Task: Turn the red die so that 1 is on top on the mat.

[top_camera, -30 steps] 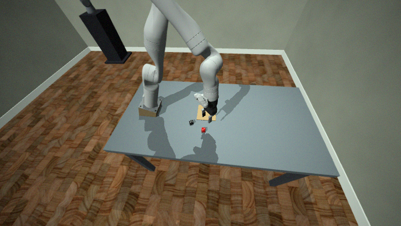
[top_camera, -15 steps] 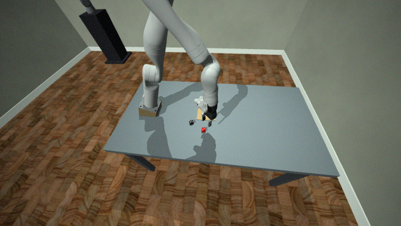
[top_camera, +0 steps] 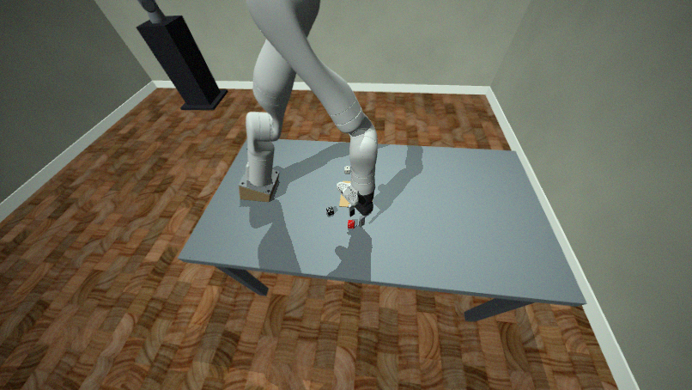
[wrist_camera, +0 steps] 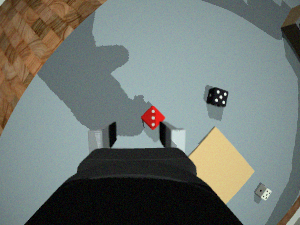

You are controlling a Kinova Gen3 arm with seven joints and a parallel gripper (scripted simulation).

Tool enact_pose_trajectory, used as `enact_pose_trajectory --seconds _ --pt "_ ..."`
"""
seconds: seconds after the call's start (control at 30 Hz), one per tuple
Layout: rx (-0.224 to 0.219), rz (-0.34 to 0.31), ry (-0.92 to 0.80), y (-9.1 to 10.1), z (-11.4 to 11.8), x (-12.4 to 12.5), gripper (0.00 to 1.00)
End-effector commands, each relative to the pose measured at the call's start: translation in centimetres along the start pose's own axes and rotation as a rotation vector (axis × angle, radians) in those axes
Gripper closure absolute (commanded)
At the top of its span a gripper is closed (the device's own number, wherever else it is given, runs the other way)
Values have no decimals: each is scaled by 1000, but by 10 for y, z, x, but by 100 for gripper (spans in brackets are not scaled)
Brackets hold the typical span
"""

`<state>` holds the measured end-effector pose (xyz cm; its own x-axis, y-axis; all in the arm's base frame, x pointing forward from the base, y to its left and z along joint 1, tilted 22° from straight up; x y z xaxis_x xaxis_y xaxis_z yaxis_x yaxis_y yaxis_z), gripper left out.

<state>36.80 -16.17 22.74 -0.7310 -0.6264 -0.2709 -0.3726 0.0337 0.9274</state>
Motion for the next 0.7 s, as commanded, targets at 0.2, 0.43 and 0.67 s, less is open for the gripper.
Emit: enact_pose_trajectory --seconds 0.2,0.43,0.67 --pt "-17 -9 10 -21 7 -6 0" --pt "-17 -9 10 -24 7 -6 0" --pt "-17 -9 10 -24 7 -6 0"
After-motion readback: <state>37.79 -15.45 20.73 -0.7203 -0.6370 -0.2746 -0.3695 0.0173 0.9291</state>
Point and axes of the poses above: the point where the finger pads meet when closed, its own y axis back along the fingers, its own z axis across the jaws, x = y × z, the point moved 8 cm from there along y, back along the fingers, and after that the axes turned 4 degrees about -y, right-handed, at the moved point
